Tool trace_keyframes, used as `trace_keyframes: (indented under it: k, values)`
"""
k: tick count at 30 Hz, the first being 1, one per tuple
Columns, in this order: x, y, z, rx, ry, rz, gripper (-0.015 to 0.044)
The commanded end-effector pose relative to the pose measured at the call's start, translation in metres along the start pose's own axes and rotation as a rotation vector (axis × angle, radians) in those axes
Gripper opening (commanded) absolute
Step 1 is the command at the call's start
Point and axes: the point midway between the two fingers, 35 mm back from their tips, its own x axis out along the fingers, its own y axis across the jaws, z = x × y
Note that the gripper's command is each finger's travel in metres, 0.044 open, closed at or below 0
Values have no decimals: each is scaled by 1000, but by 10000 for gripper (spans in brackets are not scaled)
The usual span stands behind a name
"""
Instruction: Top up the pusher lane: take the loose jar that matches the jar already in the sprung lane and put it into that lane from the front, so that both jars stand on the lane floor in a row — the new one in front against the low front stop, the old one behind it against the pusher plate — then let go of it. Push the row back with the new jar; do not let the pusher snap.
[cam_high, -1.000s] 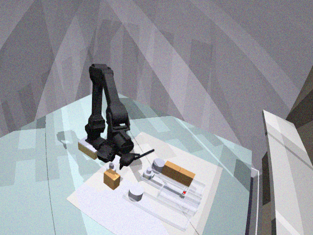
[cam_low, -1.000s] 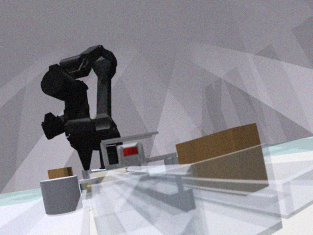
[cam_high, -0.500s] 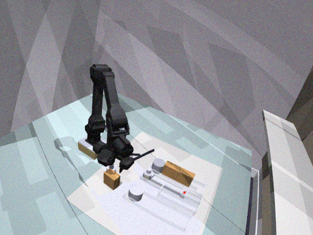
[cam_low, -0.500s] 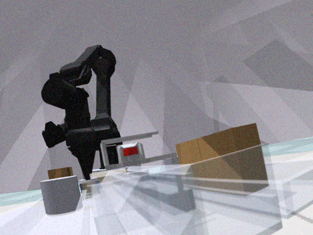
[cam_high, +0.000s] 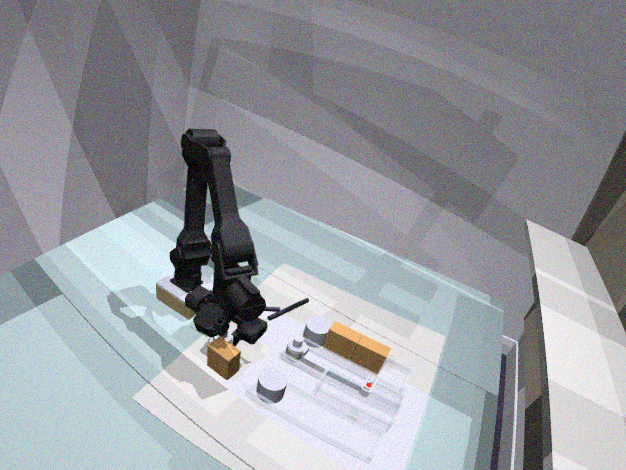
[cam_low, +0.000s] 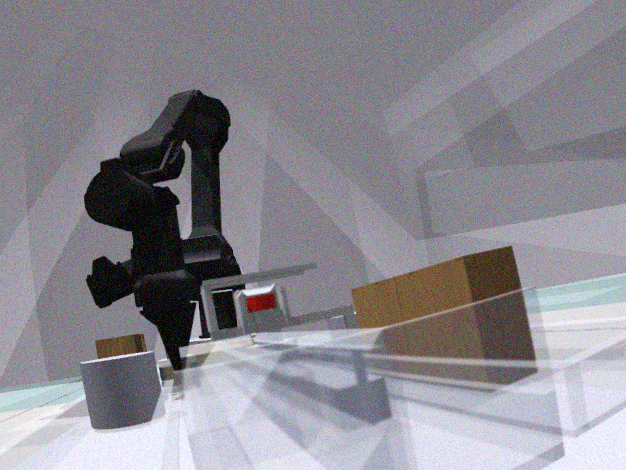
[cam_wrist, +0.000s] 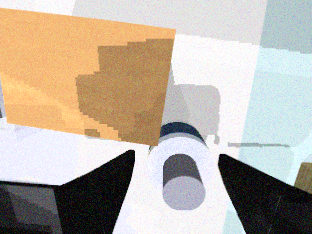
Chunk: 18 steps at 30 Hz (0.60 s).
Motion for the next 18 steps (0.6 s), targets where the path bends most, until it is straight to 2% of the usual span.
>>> trace_keyframes:
  k: [1, 8, 14, 18]
  values:
    - [1, -1, 0, 4, -3, -6, 204]
    - [1, -1, 0, 4, -3, -6, 157]
    - [-16, 3, 3, 4, -3, -6, 0]
    - [-36, 7, 5, 4, -4, -5, 0]
